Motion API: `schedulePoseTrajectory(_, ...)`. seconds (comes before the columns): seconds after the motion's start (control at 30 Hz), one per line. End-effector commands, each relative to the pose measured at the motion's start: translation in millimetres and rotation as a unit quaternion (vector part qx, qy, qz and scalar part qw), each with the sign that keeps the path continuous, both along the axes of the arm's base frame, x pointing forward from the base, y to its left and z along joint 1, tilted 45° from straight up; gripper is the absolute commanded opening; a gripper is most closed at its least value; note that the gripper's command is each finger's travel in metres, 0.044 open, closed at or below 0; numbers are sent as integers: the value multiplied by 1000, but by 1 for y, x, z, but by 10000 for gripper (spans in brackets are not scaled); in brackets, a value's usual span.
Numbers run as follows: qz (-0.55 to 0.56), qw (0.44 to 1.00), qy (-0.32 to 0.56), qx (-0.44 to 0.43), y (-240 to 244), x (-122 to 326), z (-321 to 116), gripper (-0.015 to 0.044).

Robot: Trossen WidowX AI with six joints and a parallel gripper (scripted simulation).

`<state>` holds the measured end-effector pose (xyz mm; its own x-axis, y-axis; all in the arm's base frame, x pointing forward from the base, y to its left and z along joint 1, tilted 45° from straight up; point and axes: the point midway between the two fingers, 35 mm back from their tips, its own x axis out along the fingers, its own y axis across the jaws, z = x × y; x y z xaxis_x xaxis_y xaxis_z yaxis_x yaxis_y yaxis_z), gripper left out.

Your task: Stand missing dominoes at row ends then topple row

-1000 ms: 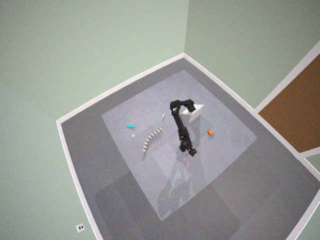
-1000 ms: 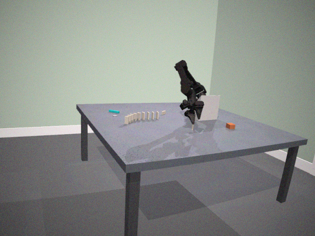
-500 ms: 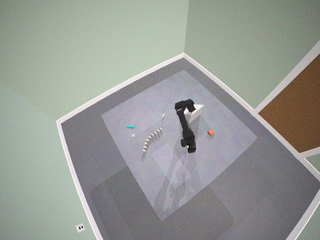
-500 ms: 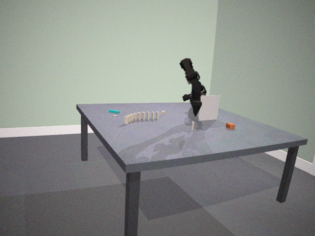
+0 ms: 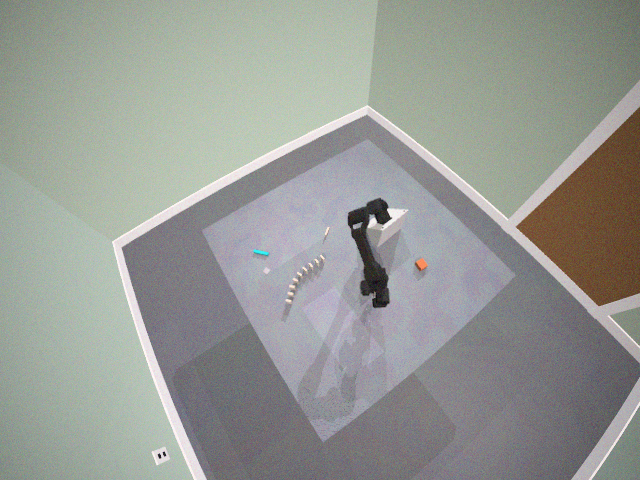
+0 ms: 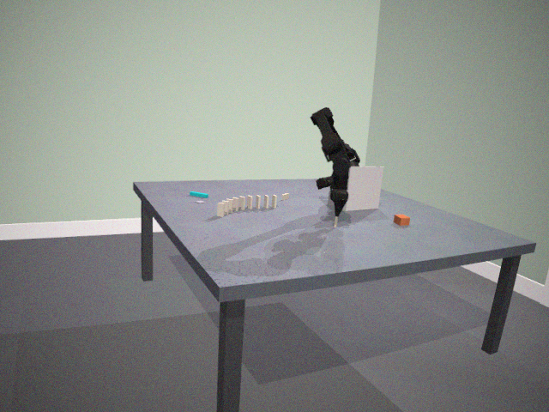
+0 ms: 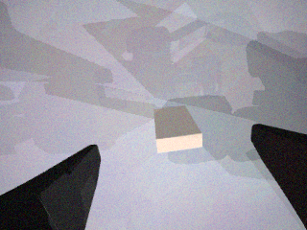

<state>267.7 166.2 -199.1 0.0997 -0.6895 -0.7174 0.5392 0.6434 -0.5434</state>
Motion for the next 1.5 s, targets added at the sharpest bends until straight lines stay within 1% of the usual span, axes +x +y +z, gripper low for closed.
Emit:
schedulePoseTrajectory(0.0, 4, 1000, 2, -3, -9, -1, -8, 440)
schedulePoseTrajectory(0.43, 4, 1000, 2, -4, -19, 0, -18, 440)
schedulePoseTrajectory(0.83, 4, 1000, 2, -4, -19, 0, -18, 125)
schedulePoseTrajectory(0.87, 4, 1000, 2, -4, -19, 0, -18, 107)
schedulePoseTrajectory(1.17, 4, 1000, 2, -4, -19, 0, -18, 107)
schedulePoseTrajectory(1.23, 4, 1000, 2, -3, -11, 1, -12, 107)
schedulePoseTrajectory(1.47, 2, 1000, 2, 0, 68, -11, 68, 107)
